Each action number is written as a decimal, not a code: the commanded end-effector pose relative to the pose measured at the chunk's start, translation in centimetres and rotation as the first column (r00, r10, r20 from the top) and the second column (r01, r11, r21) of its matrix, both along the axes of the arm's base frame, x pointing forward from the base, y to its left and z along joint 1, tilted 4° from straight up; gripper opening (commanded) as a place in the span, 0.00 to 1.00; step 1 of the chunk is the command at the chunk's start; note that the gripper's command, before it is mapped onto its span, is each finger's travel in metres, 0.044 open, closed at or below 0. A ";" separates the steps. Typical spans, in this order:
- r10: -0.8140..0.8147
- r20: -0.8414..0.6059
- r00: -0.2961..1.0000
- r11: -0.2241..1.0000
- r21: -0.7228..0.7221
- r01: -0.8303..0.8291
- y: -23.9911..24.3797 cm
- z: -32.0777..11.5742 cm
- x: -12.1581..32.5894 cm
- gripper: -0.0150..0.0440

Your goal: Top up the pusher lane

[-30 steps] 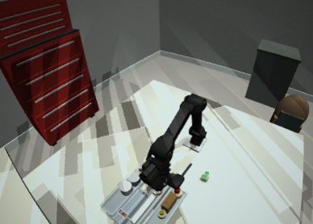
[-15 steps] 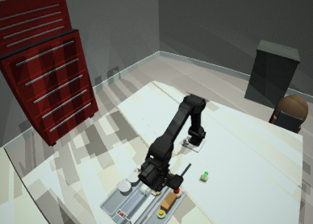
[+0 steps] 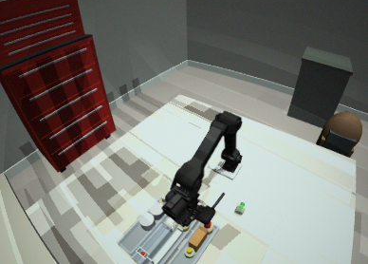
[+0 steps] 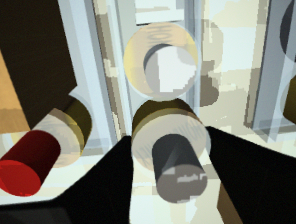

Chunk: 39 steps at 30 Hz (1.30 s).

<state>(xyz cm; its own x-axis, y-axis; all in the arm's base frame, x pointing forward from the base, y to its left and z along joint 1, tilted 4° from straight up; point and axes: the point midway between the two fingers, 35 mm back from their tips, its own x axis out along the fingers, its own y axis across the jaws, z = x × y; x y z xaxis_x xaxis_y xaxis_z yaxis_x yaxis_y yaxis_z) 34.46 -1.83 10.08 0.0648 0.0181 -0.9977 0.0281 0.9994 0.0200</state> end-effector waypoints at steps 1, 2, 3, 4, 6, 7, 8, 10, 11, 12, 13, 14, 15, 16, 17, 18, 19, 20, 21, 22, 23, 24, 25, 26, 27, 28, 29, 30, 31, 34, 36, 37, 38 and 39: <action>-0.006 0.027 1.000 1.000 -0.004 0.006 -0.1 0.2 0.7 0.25; -0.006 0.027 1.000 1.000 -0.004 0.006 -0.1 0.1 0.7 0.25; -0.006 0.027 1.000 1.000 -0.004 0.006 -0.1 0.1 0.7 0.25; -0.006 0.027 1.000 1.000 -0.004 0.006 -0.1 0.1 0.7 0.25; -0.006 0.027 1.000 1.000 -0.004 0.006 -0.1 0.0 0.7 0.25; -0.006 0.027 1.000 1.000 -0.004 0.006 -0.1 0.0 0.7 0.25; -0.006 0.027 1.000 1.000 -0.004 0.006 -0.1 0.0 0.7 0.25; -0.006 0.027 1.000 1.000 -0.004 0.006 -0.1 -0.1 0.7 0.25; -0.006 0.027 1.000 1.000 -0.004 0.006 -0.1 -0.1 0.7 0.25; -0.006 0.027 1.000 1.000 -0.004 0.006 -0.1 -0.2 0.7 0.25; -0.006 0.027 1.000 1.000 -0.004 0.006 -0.1 -0.2 0.7 0.25; -0.006 0.027 1.000 1.000 -0.004 0.006 -0.1 -0.2 0.7 0.25; -0.006 0.027 1.000 1.000 -0.004 0.006 -0.1 -0.3 0.7 0.25; -0.006 0.027 1.000 1.000 -0.004 0.006 -0.1 -0.3 0.7 0.25; -0.006 0.027 1.000 1.000 -0.004 0.006 -0.1 -0.3 0.7 0.25; -0.006 0.027 1.000 1.000 -0.004 0.006 -0.1 -0.4 0.7 0.25; -0.006 0.027 1.000 1.000 -0.004 0.006 -0.1 -0.4 0.7 0.25; -0.006 0.027 1.000 1.000 -0.004 0.006 -0.1 -0.4 0.7 0.25; -0.006 0.027 1.000 1.000 -0.004 0.006 0.0 -0.5 0.7 0.25; -0.006 0.027 1.000 1.000 -0.004 0.006 0.0 -0.5 0.7 0.25; -0.006 0.027 1.000 1.000 -0.004 0.006 0.0 -0.5 0.7 0.25; -0.006 0.027 1.000 1.000 -0.004 0.006 0.0 -0.6 0.7 0.25; -0.006 0.027 1.000 1.000 -0.004 0.006 0.0 -0.6 0.7 0.25; -0.006 0.027 1.000 1.000 -0.004 0.006 0.0 -0.6 0.7 0.25; -0.006 0.027 1.000 1.000 -0.004 0.006 0.0 -0.6 0.7 0.25; -0.006 0.027 1.000 1.000 -0.004 0.006 0.0 -0.7 0.7 0.25; -0.006 0.027 1.000 1.000 -0.004 0.006 0.0 -0.7 0.7 0.25; -0.006 0.027 1.000 1.000 -0.004 0.006 0.0 -0.7 0.7 0.25; -0.006 0.027 1.000 1.000 -0.004 0.006 0.0 -0.8 0.7 0.25; -0.006 0.027 1.000 1.000 -0.004 0.006 0.0 -0.9 0.7 0.25; -0.006 0.027 1.000 1.000 -0.004 0.006 0.0 -0.9 0.7 0.25; -0.006 0.027 1.000 1.000 -0.004 0.006 0.0 -1.0 0.7 0.25; -0.006 0.027 1.000 1.000 -0.004 0.006 0.0 -1.0 0.7 0.25; -0.006 0.027 1.000 1.000 -0.004 0.006 0.0 -1.0 0.7 0.25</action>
<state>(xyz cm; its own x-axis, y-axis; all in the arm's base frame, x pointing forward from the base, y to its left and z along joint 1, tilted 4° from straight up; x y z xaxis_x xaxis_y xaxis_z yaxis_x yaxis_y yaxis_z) 34.65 -1.83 9.12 0.0715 0.0177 -0.9973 0.0278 0.9994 0.0197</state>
